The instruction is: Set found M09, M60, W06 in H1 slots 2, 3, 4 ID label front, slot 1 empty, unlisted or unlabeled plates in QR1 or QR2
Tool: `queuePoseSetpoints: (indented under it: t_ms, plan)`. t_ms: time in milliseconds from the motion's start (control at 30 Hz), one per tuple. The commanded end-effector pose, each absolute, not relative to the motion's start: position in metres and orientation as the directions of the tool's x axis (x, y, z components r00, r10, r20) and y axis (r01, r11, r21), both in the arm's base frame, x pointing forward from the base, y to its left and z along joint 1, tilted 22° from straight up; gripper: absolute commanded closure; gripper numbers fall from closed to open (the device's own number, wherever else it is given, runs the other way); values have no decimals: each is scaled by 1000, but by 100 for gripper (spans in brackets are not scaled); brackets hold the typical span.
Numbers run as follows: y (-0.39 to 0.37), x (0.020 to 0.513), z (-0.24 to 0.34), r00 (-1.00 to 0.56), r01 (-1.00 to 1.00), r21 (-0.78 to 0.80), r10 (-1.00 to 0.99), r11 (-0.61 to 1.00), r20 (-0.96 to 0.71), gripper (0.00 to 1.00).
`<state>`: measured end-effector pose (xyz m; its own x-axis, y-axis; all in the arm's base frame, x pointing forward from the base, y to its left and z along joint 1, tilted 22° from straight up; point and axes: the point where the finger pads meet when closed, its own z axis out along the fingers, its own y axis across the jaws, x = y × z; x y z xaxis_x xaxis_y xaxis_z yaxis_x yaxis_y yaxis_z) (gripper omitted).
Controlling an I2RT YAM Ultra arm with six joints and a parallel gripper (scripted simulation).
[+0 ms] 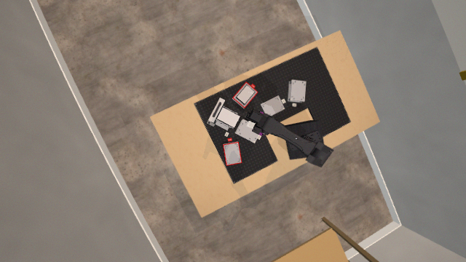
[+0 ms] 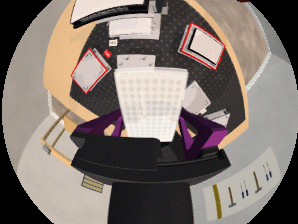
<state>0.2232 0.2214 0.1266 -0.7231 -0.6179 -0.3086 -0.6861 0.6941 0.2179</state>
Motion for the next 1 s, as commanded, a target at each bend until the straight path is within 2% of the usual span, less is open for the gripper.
queuePoseSetpoints:
  t_ms: [0, 500, 967]
  plan:
    - [227, 219, 131, -764, -639, 232, -571, 733, -300, 14]
    - [260, 192, 142, -764, -639, 234, -571, 732, -300, 14]
    - [274, 196, 113, -764, -639, 234, -571, 732, -300, 14]
